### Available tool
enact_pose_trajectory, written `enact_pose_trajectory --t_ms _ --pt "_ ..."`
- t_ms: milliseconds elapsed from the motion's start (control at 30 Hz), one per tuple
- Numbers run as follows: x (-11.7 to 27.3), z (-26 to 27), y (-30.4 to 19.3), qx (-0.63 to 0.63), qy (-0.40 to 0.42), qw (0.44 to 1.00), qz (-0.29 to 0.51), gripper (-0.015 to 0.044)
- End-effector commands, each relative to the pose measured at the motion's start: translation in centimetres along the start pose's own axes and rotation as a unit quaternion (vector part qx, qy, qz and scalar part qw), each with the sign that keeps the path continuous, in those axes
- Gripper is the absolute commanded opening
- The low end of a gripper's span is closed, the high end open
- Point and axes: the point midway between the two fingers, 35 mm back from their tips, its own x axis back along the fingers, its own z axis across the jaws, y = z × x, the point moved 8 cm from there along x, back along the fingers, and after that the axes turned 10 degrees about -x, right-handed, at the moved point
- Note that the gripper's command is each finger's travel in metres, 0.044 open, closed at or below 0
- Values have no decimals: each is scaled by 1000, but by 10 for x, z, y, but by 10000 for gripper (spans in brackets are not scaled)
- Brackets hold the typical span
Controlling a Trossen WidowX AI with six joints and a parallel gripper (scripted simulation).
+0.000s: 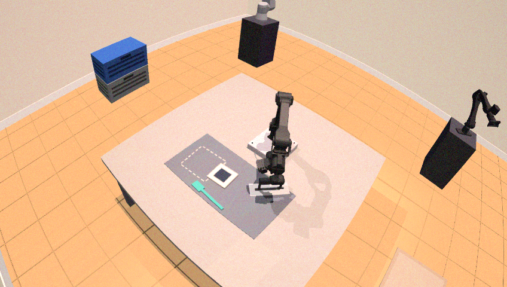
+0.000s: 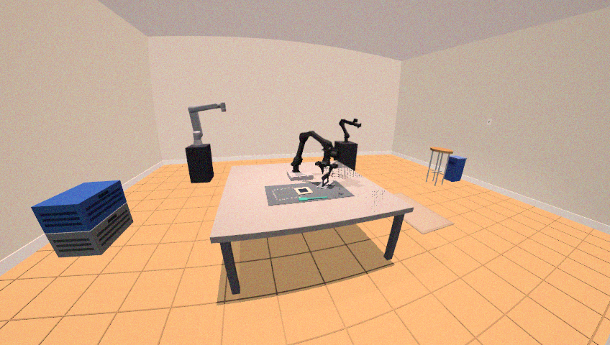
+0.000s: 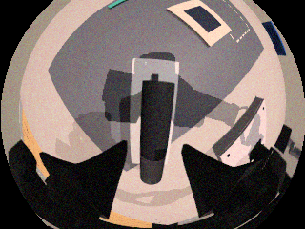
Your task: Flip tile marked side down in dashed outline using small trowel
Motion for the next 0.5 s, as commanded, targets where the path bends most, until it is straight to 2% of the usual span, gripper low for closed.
enact_pose_trajectory --t_ms 0,400,467 --pt "-7 0 0 5 -1 1000 1 270" --pt "-24 1 0 13 -1 1000 1 270" --pt "-24 1 0 13 -1 1000 1 217"
